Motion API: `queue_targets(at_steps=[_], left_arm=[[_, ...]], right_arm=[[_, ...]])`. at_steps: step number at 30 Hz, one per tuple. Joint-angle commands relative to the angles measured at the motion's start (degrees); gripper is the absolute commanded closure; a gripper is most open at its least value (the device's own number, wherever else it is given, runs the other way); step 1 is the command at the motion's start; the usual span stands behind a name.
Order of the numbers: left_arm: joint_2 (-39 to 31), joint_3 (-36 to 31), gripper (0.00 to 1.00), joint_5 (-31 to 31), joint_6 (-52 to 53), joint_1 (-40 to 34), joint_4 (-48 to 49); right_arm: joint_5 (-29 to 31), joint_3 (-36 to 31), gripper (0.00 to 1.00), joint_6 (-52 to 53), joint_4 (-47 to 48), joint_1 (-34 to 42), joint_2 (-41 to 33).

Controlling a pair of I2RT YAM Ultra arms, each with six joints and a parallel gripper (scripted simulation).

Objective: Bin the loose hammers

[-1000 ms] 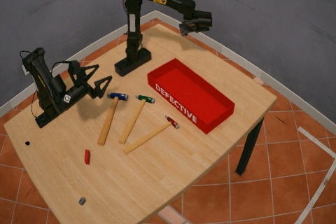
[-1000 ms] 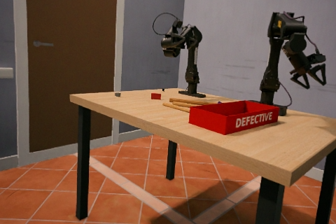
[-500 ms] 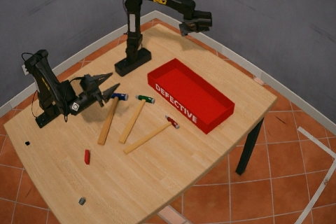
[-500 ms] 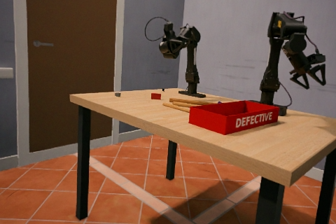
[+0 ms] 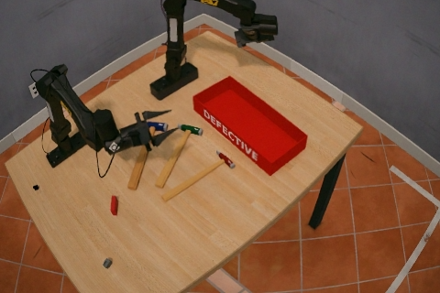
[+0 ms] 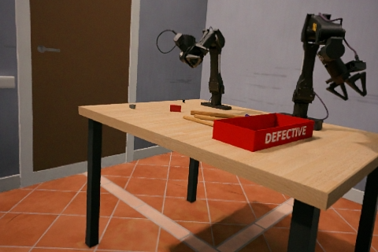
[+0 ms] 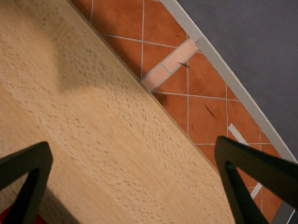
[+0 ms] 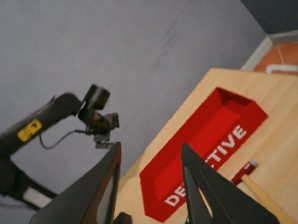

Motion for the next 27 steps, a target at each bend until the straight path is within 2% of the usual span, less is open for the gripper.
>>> queue_targets(at_steps=[1, 3, 6, 18, 20, 27], left_arm=[[-0.4, 0.3, 0.0, -0.6, 0.0, 0.0, 0.1], [-0.4, 0.3, 0.0, -0.6, 0.0, 0.0, 0.1], [-0.4, 0.3, 0.0, -0.6, 0.0, 0.0, 0.1], [-0.4, 0.3, 0.0, -0.6, 0.0, 0.0, 0.1], [-0.4, 0.3, 0.0, -0.6, 0.0, 0.0, 0.1], [-0.4, 0.3, 0.0, -0.6, 0.0, 0.0, 0.1]], right_arm=[[5.6, 3.0, 0.5, 2.9, -10.8, 1.3, 1.0], [5.6, 3.0, 0.5, 2.9, -10.8, 1.3, 1.0], [9.9, 4.9, 0.5, 4.9, -19.2, 2.4, 1.8], [22.0, 11.9, 0.5, 11.1, -42.4, 6.0, 5.1], [22.0, 11.9, 0.5, 11.1, -42.4, 6.0, 5.1], [30.5, 16.9, 0.5, 15.7, -58.6, 8.4, 7.7]])
